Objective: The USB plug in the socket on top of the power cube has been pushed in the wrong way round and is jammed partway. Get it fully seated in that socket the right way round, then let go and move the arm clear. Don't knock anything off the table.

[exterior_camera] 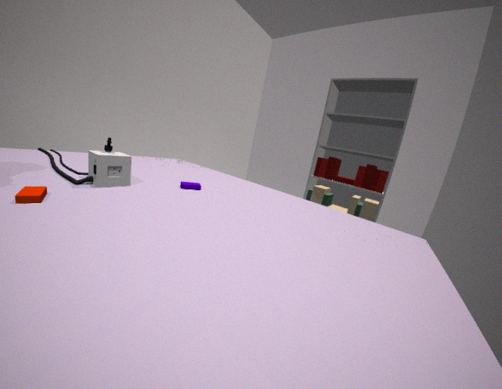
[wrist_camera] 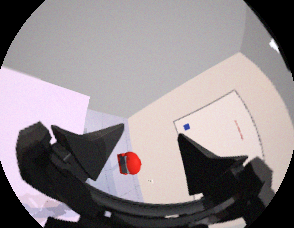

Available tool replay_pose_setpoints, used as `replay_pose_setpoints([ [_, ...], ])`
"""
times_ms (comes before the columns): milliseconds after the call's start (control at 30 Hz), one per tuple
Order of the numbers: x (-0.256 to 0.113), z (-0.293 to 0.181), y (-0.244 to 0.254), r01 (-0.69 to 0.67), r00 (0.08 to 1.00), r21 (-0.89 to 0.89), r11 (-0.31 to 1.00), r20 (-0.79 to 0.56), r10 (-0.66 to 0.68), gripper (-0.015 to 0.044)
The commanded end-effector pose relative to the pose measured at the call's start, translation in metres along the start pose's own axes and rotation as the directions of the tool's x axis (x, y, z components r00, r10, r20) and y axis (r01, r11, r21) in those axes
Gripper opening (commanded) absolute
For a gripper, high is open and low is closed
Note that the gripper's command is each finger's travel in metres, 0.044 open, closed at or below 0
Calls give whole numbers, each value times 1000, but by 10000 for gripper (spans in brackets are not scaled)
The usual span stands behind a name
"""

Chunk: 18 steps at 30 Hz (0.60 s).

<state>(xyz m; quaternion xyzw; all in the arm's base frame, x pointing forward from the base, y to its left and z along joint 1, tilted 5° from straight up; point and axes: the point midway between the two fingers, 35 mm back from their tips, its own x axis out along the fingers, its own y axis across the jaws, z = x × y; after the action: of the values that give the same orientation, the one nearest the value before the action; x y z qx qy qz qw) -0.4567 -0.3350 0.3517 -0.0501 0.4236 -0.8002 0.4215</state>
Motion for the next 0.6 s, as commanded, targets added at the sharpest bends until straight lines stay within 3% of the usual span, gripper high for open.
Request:
replay_pose_setpoints([
  [0, 0, 2, 2, -3, 1000, -1, 1000, 2, 3, 426],
  [100, 3, 26, 26, -53, 998, -15, 998, 35, 53, 440],
  [333, -8, 112, 138, -274, 950, -121, 954, 120, 288, 440],
  [567, -54, 187, 265, -461, 832, -334, 822, 159, 531, 440],
])
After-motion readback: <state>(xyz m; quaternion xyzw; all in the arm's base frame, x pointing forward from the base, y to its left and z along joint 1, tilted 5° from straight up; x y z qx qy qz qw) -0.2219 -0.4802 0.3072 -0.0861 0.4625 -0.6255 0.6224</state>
